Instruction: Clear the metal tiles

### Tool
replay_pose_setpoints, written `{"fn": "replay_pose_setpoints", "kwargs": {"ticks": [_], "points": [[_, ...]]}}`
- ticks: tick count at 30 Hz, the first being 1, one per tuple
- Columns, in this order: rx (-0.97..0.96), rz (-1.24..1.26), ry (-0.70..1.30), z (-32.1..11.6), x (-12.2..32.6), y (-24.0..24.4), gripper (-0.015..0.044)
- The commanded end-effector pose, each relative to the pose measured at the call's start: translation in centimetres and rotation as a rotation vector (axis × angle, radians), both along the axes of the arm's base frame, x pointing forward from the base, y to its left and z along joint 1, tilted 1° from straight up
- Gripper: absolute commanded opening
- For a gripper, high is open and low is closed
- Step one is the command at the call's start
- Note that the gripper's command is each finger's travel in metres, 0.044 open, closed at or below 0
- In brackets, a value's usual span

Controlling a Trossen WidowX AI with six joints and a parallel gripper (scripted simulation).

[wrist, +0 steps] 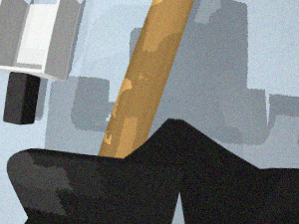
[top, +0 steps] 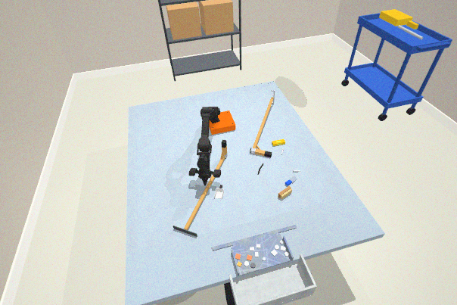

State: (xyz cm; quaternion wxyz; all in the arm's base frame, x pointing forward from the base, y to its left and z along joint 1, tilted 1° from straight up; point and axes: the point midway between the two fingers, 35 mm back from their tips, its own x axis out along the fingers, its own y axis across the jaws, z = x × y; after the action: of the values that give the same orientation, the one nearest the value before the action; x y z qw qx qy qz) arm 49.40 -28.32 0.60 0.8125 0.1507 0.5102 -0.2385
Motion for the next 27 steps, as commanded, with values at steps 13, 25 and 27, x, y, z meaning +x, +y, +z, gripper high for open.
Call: {"fn": "replay_pose_setpoints", "kwargs": {"ticks": [13,25,27], "points": [[0.002,-0.006,0.002,-0.1,1.2,1.1,0.0000],[0.002,-0.006,0.002,-0.1,2.1,1.9,0.0000],[0.002,-0.006,0.001,-0.1,2.2,2.1,0.0000]]}}
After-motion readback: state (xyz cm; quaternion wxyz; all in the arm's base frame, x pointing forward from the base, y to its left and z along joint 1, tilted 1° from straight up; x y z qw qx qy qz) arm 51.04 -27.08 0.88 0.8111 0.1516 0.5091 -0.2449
